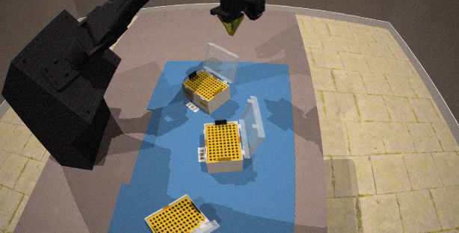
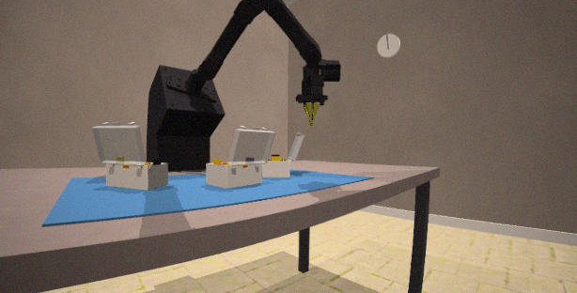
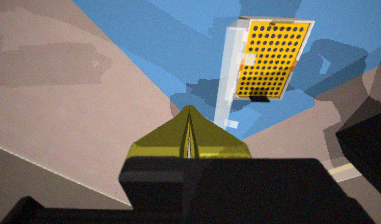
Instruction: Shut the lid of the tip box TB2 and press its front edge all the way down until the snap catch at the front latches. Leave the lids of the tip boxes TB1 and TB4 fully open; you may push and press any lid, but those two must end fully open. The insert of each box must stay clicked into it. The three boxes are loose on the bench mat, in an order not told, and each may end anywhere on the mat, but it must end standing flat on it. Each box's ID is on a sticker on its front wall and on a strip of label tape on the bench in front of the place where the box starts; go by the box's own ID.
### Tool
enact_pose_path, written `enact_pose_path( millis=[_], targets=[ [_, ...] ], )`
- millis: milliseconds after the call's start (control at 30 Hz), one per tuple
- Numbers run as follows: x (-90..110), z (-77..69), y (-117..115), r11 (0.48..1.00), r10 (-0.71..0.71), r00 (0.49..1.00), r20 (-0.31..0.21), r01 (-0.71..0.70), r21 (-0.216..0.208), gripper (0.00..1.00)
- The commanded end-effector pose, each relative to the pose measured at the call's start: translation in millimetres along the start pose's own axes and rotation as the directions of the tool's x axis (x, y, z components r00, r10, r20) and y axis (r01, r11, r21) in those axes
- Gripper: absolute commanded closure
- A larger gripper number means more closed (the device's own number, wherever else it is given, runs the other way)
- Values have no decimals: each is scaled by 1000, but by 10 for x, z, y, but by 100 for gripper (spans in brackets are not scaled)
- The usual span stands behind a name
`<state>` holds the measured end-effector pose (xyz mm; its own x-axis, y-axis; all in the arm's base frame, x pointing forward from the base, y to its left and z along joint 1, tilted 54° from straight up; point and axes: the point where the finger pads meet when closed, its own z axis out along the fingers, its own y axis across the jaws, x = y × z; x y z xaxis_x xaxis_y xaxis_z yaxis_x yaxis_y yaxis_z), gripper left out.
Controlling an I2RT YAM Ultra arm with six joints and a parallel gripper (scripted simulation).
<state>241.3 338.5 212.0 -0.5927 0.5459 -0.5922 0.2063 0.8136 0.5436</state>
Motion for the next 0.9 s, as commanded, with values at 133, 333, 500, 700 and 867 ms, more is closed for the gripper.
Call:
enact_pose_path(
  millis=[133,333,500,700,867],
  targets=[
    [-17,-40,29,1000,8,1000,10,-7,-11,100],
    [-18,-40,29,1000,8,1000,10,-7,-11,100],
    [-18,26,30,1000,8,1000,10,-7,-11,100],
    [-19,92,31,1000,7,1000,10,-7,-11,100],
    [-20,175,32,1000,7,1000,10,-7,-11,100]
  ],
)
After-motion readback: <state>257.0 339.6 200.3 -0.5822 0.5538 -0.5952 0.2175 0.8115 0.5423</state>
